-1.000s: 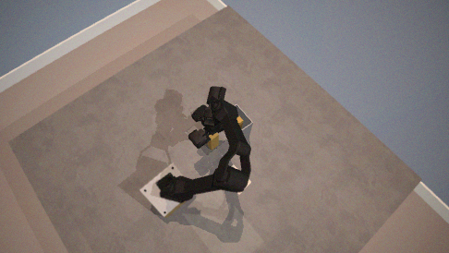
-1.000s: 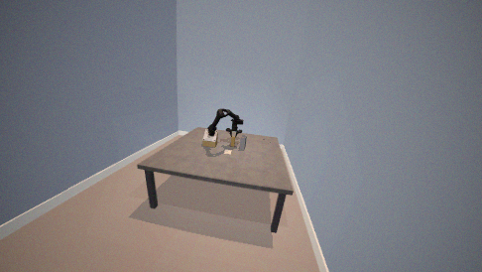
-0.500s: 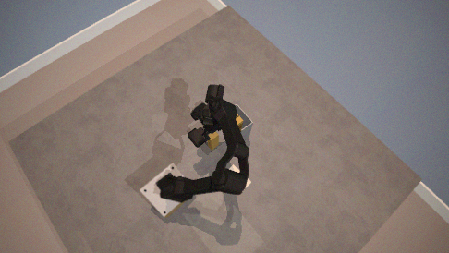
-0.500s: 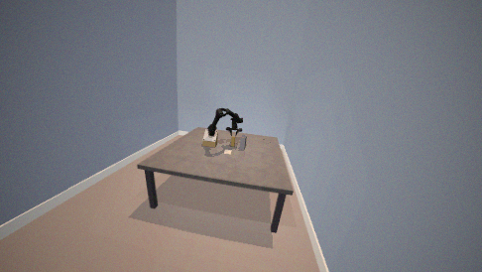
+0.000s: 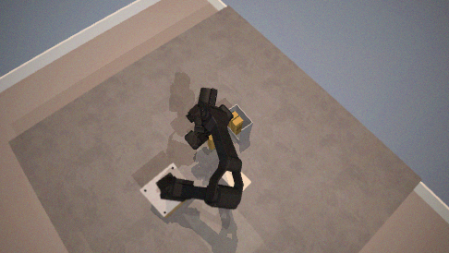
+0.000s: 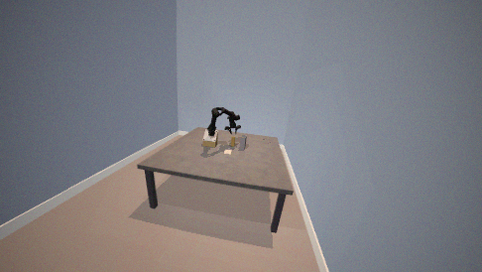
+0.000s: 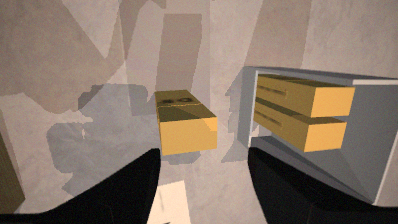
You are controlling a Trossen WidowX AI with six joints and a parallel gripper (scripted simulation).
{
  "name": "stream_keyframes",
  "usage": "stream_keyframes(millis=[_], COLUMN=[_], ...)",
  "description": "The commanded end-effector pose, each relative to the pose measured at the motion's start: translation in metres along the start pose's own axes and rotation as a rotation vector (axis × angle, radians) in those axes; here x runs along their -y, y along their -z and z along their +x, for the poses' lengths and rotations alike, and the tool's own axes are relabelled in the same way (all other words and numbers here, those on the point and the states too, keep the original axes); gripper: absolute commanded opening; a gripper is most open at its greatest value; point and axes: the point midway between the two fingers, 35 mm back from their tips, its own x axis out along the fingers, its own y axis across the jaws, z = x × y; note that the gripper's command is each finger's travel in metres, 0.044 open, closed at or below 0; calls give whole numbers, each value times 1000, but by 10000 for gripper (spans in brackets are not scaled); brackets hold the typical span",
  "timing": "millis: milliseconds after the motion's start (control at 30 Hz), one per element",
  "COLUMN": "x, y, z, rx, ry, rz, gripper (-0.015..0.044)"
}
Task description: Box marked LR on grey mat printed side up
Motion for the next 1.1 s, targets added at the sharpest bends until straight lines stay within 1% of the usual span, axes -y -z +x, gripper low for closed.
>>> stream_keyframes(millis=[0,67,333,467,767,1067], x=[0,0,3,2,2,7], y=[0,0,1,3,10,17], z=[0,0,-24,-22,-17,-19], rx=[0,0,-1,32,249,471], ry=[-4,-4,0,-21,-107,-111], rz=[-1,-1,0,4,29,49], gripper=[237,237,440,440,440,440])
